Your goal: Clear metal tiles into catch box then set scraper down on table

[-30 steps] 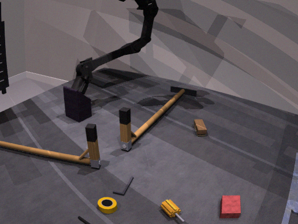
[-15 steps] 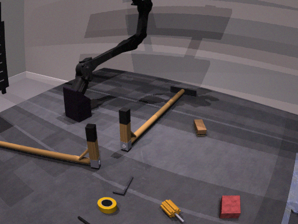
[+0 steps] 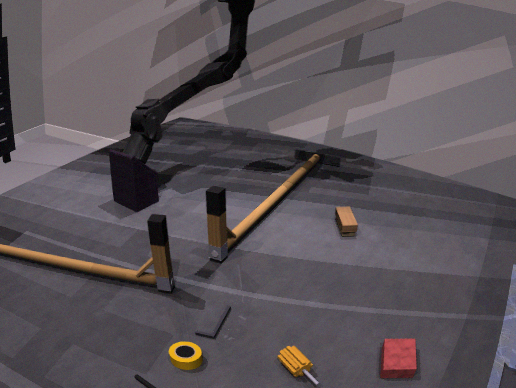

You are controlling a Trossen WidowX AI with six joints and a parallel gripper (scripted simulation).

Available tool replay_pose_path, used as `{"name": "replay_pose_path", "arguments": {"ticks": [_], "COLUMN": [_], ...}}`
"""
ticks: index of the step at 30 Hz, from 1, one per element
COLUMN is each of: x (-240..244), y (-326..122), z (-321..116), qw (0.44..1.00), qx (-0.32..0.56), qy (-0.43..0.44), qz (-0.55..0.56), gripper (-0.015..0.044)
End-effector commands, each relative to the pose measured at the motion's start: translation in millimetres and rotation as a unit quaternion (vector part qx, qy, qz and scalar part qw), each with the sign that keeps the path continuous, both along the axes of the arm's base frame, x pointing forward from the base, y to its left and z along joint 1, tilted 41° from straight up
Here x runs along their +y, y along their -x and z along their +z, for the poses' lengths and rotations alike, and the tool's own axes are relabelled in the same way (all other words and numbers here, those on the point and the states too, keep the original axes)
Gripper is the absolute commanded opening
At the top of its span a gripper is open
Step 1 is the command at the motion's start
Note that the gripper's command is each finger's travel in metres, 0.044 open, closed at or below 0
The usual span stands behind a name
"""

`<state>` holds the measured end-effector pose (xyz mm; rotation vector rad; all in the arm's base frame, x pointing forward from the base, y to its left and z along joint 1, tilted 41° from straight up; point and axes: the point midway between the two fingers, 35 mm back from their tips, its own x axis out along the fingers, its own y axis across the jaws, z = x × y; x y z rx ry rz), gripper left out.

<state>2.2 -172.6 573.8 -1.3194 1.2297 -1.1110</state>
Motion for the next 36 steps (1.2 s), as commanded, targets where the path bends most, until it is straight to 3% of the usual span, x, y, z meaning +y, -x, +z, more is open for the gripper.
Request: {"name": "replay_pose_path", "arguments": {"ticks": [1,36], "x": [-13,-89], "y": [-2,-52], "z": [-3,-31], "qw": [0.999,0.965], "qx": [-0.022,-0.174], "qy": [-0.012,-0.109], "qz": [0.021,0.162], "gripper": [0.0,0.0]}}
